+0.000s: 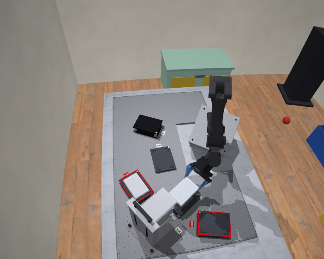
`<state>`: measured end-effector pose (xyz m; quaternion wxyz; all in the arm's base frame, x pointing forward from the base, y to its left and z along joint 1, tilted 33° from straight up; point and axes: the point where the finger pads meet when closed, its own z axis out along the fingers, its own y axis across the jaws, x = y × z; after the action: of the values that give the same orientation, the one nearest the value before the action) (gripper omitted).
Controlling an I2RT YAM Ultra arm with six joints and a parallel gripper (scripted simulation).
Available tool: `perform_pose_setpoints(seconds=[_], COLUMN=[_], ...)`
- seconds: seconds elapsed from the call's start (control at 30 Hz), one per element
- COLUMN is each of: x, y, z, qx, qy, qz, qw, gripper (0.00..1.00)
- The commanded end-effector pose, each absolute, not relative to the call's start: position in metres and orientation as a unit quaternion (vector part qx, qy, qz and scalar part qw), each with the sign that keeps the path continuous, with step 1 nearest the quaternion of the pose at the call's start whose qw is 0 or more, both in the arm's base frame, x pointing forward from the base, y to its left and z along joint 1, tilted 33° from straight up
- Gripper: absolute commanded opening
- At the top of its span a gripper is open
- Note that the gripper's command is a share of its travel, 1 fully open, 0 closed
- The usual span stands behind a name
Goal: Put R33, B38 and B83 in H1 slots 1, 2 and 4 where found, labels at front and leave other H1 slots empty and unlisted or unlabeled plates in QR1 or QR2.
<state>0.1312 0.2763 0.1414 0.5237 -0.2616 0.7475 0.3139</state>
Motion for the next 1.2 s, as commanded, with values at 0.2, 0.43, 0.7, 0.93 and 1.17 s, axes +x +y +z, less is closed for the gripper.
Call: perform_pose_setpoints(seconds=[0.2, 0.43, 0.7, 0.93, 1.17], x=[0.137, 0.137, 0.138, 0.138, 0.138], y=[0.275, 0.277, 0.281, 0.279, 0.282], z=[0.134, 0.132, 0.134, 0.126, 0.125], qx=[-0.251, -0.252, -0.250, -0.254, -0.253], qy=[0.748, 0.748, 0.745, 0.748, 0.746], qz=[0.309, 0.310, 0.315, 0.310, 0.313], qw=[0.531, 0.531, 0.533, 0.530, 0.530], gripper=[0.86, 0.86, 0.86, 0.86, 0.86])
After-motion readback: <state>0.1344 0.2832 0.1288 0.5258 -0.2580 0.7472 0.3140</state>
